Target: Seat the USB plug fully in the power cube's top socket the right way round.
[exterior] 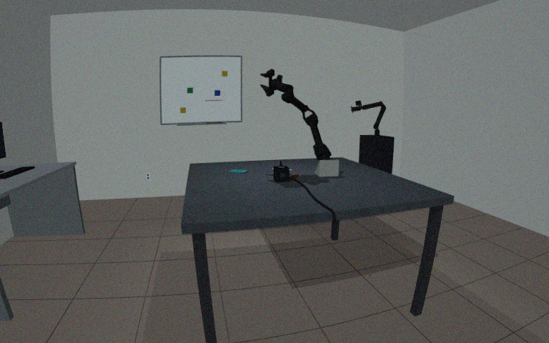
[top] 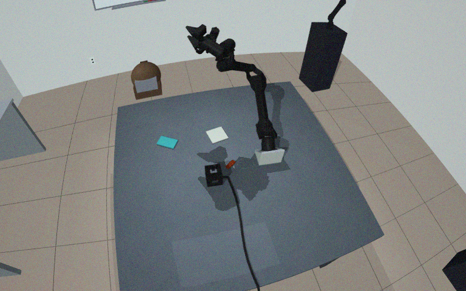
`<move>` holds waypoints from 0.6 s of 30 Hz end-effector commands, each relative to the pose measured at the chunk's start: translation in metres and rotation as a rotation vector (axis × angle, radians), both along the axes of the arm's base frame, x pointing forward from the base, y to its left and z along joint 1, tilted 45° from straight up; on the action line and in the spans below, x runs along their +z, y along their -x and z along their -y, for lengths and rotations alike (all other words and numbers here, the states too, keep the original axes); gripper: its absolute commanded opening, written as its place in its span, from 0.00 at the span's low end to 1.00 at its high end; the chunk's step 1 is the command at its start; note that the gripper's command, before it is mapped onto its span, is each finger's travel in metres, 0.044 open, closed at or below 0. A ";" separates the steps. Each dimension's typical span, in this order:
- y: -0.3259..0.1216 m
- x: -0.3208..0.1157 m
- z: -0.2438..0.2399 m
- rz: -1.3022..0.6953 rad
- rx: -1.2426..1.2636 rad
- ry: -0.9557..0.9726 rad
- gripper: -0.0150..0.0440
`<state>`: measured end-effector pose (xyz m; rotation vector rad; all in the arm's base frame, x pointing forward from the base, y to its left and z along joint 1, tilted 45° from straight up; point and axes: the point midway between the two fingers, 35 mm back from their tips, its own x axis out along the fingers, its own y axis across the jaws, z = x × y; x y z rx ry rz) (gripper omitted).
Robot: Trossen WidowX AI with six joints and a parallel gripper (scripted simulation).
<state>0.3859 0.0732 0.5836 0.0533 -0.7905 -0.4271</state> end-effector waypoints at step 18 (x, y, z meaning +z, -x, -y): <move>-0.153 -0.309 -0.054 -1.262 -0.012 0.640 1.00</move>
